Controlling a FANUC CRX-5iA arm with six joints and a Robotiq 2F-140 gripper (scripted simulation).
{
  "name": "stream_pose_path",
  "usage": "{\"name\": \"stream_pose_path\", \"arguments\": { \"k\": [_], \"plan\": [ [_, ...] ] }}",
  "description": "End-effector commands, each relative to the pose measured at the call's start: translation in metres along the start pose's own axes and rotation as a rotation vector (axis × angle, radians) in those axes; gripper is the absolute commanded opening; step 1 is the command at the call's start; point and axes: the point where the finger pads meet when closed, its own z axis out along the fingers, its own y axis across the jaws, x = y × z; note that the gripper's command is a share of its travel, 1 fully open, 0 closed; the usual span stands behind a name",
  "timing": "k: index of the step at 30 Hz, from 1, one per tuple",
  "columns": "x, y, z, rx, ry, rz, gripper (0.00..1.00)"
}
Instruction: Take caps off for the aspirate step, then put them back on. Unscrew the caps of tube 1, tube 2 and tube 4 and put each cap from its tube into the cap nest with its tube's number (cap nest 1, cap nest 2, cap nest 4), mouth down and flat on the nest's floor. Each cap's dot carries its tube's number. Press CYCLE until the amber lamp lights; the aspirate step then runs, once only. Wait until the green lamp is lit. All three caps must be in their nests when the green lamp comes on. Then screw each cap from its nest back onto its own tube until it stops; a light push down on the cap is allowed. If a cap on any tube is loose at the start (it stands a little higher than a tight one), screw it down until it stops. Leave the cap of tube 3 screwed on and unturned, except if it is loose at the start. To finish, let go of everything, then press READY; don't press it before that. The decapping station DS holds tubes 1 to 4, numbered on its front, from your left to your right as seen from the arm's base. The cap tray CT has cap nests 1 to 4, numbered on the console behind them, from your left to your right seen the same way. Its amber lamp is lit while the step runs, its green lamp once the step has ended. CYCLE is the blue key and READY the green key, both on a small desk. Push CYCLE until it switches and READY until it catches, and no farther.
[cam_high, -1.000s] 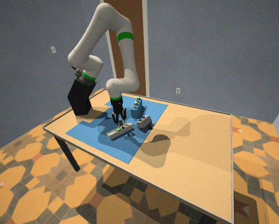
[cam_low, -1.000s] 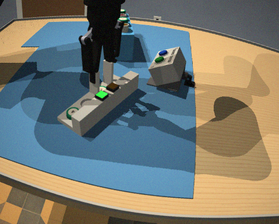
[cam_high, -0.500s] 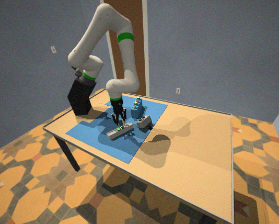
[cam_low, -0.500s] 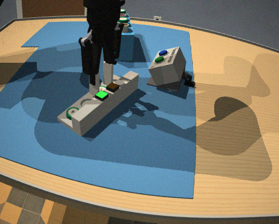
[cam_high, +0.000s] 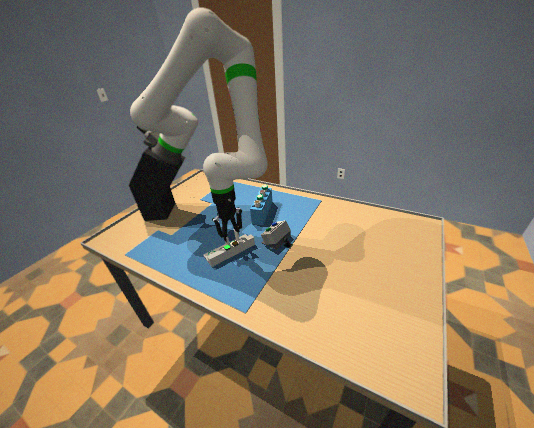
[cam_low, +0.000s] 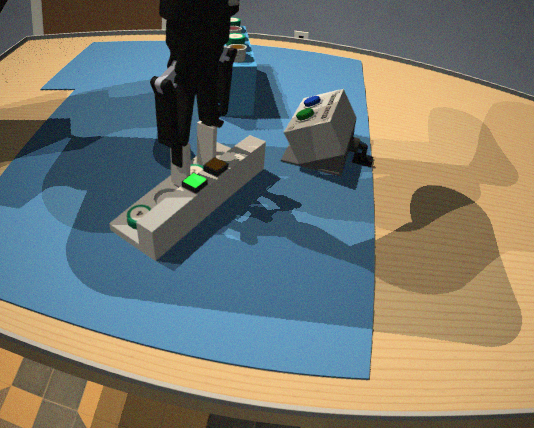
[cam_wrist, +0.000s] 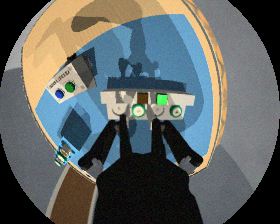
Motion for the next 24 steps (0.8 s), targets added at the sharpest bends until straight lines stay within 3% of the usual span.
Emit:
{"name": "stream_pose_path", "arguments": {
  "k": [1, 15, 21, 24],
  "plan": [
    [0.0, 0.0, 0.0, 0.0, 0.0, 0.0, 0.0],
    [0.0, 0.0, 0.0, 0.0, 0.0, 0.0, 0.0],
    [0.0, 0.0, -0.03, 0.0, 0.0, 0.0, 0.0],
    [0.0, 0.0, -0.035, 0.0, 0.0, 0.0, 0.0]
  ]
}}
